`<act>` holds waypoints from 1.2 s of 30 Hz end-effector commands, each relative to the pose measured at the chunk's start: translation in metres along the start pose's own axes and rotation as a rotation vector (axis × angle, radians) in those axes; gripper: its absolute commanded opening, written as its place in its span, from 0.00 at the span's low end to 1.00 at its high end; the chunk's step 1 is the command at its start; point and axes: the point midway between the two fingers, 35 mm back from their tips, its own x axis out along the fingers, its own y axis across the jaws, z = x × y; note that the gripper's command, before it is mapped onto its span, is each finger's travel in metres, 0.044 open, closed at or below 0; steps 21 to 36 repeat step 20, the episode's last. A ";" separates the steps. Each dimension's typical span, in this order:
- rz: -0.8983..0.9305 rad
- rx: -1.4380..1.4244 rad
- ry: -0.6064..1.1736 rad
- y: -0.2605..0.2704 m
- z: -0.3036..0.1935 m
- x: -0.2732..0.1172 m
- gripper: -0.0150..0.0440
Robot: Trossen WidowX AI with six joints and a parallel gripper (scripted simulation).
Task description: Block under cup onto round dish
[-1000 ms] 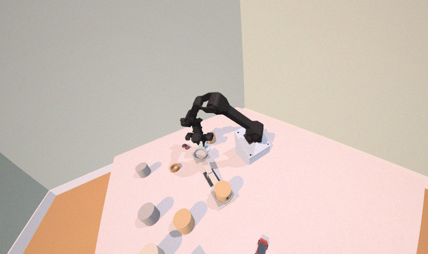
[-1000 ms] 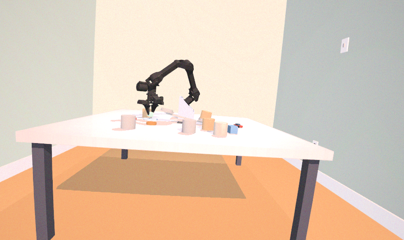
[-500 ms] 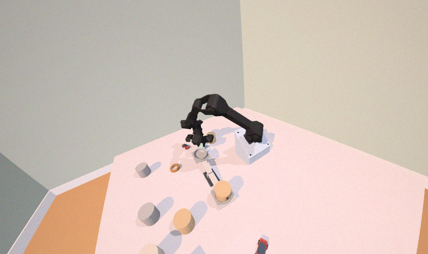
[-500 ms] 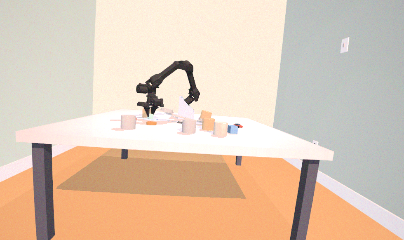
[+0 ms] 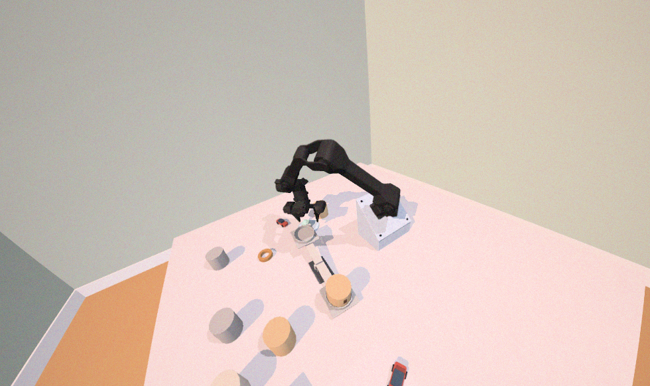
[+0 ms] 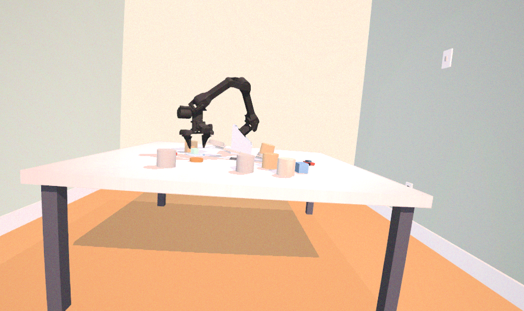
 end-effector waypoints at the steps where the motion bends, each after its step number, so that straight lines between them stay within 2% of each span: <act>1: -0.037 -0.010 0.003 -0.006 -0.001 -0.039 1.00; 5: -0.037 -0.009 0.003 -0.005 -0.001 -0.041 1.00; 10: -0.037 0.005 -0.006 0.000 -0.004 -0.082 1.00; 36: -0.037 0.005 -0.006 0.000 -0.004 -0.082 1.00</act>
